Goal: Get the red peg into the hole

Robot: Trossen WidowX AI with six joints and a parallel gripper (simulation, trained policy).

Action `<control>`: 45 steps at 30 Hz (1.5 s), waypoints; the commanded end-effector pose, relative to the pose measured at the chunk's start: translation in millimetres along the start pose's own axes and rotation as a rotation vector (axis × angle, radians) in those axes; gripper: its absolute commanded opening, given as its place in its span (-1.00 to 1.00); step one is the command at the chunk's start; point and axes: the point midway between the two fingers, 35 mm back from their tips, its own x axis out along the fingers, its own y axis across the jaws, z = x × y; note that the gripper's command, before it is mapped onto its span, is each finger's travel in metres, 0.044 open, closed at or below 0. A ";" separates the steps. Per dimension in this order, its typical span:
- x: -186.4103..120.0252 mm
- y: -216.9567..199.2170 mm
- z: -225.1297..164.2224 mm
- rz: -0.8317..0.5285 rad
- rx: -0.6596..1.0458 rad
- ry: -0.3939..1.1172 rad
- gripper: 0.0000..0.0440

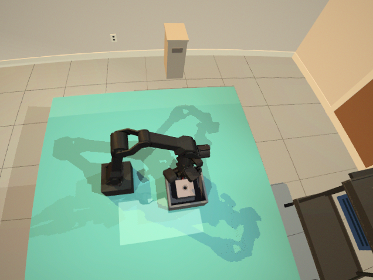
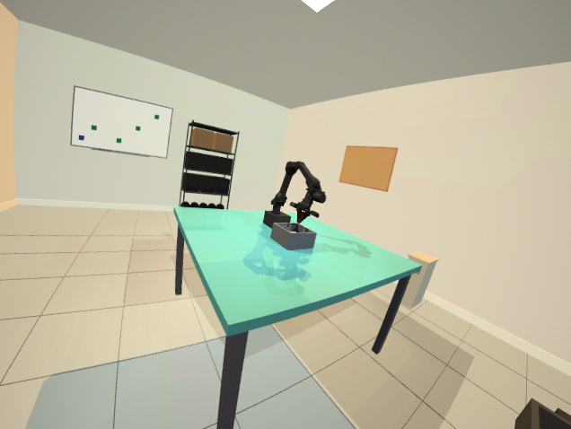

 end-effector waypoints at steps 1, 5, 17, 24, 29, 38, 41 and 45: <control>8.5 2.6 12.4 0.010 -0.010 0.012 -1.00; 20.4 4.2 24.1 0.022 -0.031 0.029 -1.00; 61.1 5.6 27.5 0.040 -0.129 0.111 -0.61; 68.1 10.9 39.4 0.060 -0.170 0.128 -0.32; 64.9 21.2 49.4 0.076 -0.159 0.154 0.20; 54.2 50.0 70.8 0.148 -0.140 0.198 1.00; 48.3 63.0 77.6 0.192 -0.140 0.197 1.00; 40.4 79.3 84.8 0.248 -0.146 0.193 1.00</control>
